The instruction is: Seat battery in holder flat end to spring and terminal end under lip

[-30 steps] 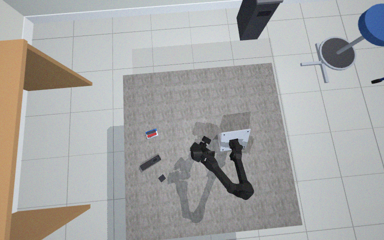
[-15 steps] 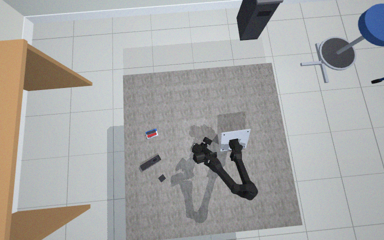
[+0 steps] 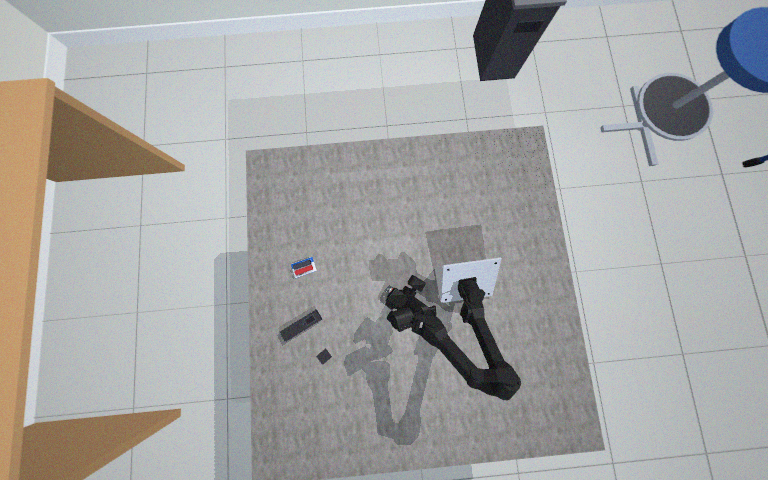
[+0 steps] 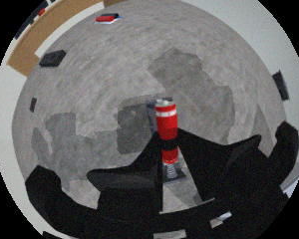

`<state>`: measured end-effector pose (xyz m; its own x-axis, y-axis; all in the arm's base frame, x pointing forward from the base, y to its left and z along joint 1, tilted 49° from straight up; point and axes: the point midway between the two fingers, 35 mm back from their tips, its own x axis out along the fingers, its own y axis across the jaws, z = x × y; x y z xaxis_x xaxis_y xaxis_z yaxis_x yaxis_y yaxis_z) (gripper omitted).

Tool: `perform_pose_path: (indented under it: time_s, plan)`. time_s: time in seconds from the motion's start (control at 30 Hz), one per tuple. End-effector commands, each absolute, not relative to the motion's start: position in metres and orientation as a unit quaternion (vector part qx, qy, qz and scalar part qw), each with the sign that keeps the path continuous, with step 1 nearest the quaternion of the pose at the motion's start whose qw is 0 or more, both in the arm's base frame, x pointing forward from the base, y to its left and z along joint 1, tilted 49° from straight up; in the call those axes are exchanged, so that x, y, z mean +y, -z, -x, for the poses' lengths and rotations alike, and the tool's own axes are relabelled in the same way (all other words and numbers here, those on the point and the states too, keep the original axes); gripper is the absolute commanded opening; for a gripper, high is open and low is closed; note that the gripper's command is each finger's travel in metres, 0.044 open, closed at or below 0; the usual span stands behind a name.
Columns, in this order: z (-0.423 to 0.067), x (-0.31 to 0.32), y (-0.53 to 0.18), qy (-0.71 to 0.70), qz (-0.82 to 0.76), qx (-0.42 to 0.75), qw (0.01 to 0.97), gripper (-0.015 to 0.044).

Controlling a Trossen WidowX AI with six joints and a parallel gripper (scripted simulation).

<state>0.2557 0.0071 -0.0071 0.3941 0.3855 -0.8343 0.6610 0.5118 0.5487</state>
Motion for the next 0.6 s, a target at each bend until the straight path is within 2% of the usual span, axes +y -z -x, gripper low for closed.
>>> perform_pose_path:
  time_s: [0.0, 0.57]
  plan:
    - [-0.2543, 0.0082, 0.0050, 0.103, -0.484, 0.538, 0.683, 0.0058]
    - [-0.2454, 0.0146, 0.0008, 0.105, -0.483, 0.538, 0.683, 0.0058]
